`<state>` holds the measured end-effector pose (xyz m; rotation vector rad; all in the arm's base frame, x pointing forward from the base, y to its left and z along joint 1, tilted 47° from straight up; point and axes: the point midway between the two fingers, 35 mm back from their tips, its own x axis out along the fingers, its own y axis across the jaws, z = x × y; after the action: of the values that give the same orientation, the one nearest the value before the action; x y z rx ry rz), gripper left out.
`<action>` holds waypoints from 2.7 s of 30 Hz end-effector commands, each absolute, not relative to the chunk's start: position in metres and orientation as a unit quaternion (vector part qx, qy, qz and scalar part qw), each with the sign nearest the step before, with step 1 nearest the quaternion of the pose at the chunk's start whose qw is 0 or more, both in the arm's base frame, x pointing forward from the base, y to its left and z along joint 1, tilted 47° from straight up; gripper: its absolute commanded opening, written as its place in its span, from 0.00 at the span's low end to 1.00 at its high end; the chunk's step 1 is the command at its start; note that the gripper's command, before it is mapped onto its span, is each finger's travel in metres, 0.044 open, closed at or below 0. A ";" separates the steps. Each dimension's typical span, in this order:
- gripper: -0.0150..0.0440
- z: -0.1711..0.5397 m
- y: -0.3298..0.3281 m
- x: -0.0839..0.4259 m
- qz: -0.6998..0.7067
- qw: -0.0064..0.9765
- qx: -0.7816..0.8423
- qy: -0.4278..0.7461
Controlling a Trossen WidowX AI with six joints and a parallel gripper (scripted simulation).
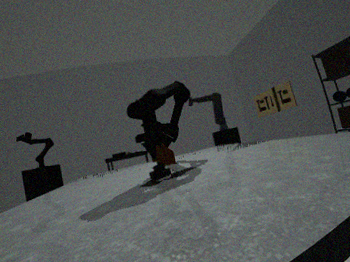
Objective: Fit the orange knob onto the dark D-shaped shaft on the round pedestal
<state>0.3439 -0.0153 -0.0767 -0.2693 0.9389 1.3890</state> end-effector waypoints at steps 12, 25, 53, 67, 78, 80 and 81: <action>0.25 -0.071 -0.019 0.345 0.616 0.661 -0.120 0.411; 0.25 -0.075 -0.018 0.350 0.624 0.659 -0.133 0.398; 0.25 -0.075 -0.018 0.346 0.624 0.659 -0.133 0.398; 0.25 -0.076 -0.016 0.347 0.624 0.659 -0.133 0.398; 0.25 -0.077 -0.014 0.344 0.624 0.659 -0.133 0.398; 0.25 -0.077 -0.014 0.344 0.624 0.659 -0.133 0.398; 0.25 -0.077 -0.014 0.344 0.624 0.659 -0.133 0.398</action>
<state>0.3445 -0.0149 -0.0773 -0.3082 0.9034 1.4163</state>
